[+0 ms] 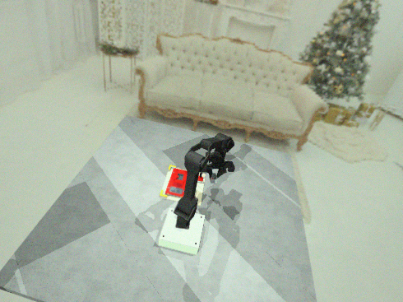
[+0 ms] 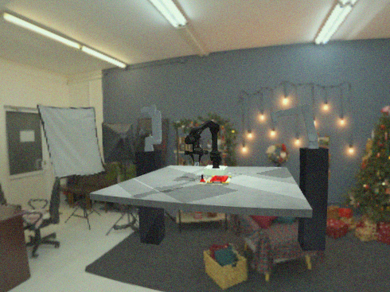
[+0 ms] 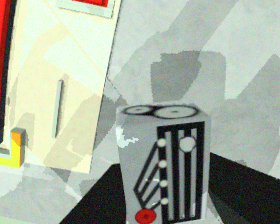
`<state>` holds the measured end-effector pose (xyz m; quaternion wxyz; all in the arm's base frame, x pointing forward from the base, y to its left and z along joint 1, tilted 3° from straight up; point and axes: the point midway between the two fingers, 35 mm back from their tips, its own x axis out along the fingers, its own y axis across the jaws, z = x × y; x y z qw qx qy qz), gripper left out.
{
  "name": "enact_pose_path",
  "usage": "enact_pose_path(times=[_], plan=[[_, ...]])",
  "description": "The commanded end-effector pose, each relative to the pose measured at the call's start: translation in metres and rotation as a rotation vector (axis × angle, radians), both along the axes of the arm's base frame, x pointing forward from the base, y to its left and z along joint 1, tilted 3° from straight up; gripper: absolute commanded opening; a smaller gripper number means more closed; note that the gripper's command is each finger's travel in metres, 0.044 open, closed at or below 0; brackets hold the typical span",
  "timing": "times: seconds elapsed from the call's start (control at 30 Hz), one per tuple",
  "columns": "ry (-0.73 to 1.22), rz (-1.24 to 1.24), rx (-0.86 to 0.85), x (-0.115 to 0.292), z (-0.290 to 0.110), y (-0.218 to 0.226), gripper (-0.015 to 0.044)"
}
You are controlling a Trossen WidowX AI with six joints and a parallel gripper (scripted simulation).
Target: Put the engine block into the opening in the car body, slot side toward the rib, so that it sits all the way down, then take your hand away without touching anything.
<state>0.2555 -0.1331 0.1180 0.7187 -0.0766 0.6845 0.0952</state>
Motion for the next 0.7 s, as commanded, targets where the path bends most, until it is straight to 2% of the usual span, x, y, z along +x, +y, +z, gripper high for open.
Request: enact_pose_path(times=[0.0,0.13,0.67], plan=[[-0.006,0.005,-0.001,-0.001,0.010,0.001,0.0000],[-0.008,0.055,-0.003,0.001,0.009,0.003,0.0000],[-0.025,0.603,-0.029,0.026,-0.004,0.033,0.0000]])
